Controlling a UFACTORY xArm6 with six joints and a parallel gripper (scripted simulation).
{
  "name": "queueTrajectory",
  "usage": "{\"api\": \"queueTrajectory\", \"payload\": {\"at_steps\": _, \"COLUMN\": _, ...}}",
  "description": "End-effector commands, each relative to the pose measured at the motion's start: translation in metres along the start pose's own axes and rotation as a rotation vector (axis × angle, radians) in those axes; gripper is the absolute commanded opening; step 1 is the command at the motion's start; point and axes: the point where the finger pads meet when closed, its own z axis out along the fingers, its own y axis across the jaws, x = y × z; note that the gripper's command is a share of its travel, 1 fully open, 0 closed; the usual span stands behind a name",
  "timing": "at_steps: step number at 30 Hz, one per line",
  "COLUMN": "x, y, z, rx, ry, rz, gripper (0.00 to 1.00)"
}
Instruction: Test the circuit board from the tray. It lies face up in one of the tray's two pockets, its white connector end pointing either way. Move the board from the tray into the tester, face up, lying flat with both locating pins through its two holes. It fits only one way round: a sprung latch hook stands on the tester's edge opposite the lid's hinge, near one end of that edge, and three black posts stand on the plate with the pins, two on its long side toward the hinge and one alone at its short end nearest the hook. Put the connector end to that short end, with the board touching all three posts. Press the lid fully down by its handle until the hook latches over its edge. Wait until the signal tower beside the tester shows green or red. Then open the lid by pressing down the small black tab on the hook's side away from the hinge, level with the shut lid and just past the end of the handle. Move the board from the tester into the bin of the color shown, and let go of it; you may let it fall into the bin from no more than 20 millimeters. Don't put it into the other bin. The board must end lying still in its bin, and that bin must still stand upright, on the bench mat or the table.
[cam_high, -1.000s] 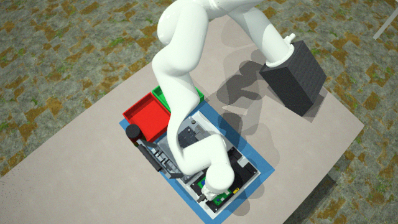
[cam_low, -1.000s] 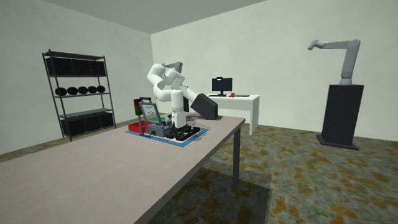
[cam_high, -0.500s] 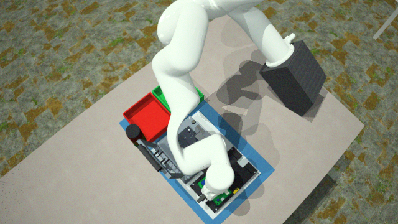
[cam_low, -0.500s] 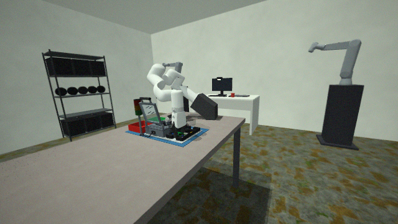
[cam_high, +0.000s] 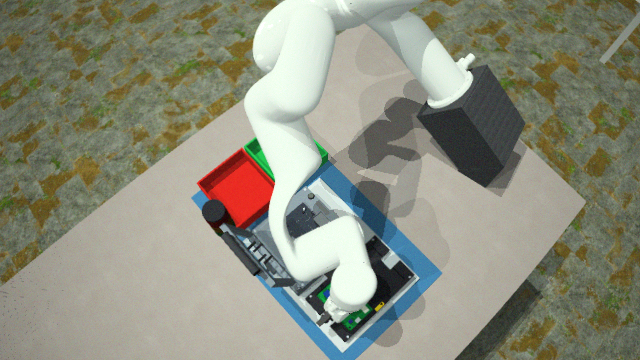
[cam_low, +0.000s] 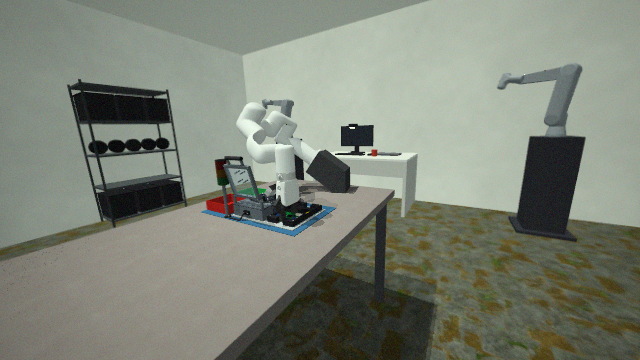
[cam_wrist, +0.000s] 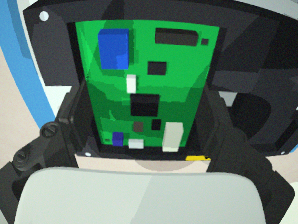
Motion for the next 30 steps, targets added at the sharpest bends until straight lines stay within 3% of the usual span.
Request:
{"api": "queueTrajectory", "payload": {"at_steps": 1, "x": 0.000, "y": -0.001, "z": -0.002, "rx": 0.003, "ry": -0.002, "rz": 0.001, "gripper": 0.79}}
{"api": "queueTrajectory", "payload": {"at_steps": 13, "x": 0.000, "y": -0.001, "z": -0.005, "rx": 0.003, "ry": -0.002, "rz": 0.001, "gripper": 0.79}}
{"api": "queueTrajectory", "payload": {"at_steps": 30, "x": 0.000, "y": -0.001, "z": -0.025, "rx": 0.003, "ry": -0.002, "rz": 0.001, "gripper": 0.79}}
